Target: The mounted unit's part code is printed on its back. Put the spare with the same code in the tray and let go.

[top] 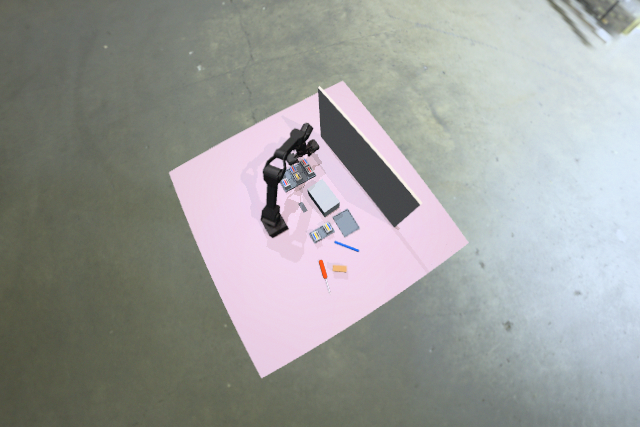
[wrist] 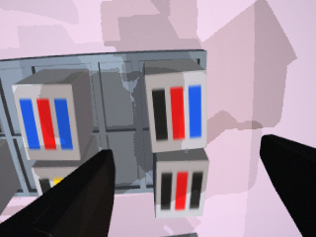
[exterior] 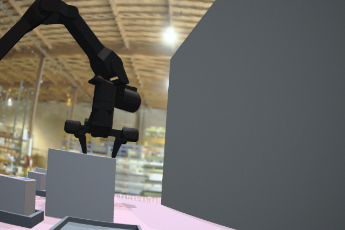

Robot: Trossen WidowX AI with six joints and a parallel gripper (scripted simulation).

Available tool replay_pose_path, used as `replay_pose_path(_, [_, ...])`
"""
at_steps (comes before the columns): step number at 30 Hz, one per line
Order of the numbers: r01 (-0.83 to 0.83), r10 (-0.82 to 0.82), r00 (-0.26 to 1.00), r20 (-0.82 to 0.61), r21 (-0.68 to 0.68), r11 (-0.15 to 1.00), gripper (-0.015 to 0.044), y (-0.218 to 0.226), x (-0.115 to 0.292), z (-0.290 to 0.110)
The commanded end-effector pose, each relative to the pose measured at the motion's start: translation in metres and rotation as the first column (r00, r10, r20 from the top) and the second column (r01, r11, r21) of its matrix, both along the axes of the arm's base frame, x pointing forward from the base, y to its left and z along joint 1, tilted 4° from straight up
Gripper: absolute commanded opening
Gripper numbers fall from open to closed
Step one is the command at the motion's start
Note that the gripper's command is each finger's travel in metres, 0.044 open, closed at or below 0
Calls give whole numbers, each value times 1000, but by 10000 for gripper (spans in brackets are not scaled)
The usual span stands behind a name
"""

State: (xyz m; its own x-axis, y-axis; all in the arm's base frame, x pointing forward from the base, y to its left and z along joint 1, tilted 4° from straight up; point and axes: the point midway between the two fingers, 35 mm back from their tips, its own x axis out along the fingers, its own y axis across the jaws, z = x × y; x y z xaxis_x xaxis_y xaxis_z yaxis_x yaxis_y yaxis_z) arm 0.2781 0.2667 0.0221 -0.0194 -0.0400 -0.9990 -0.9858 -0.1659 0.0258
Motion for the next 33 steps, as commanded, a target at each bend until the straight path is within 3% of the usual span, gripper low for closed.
replay_pose_path(1, [-5, 5, 1000, -4, -2, 1000, 300, 0, 0, -7])
replay_pose_path(33, [-5, 5, 1000, -4, -2, 1000, 300, -2, -1, -60])
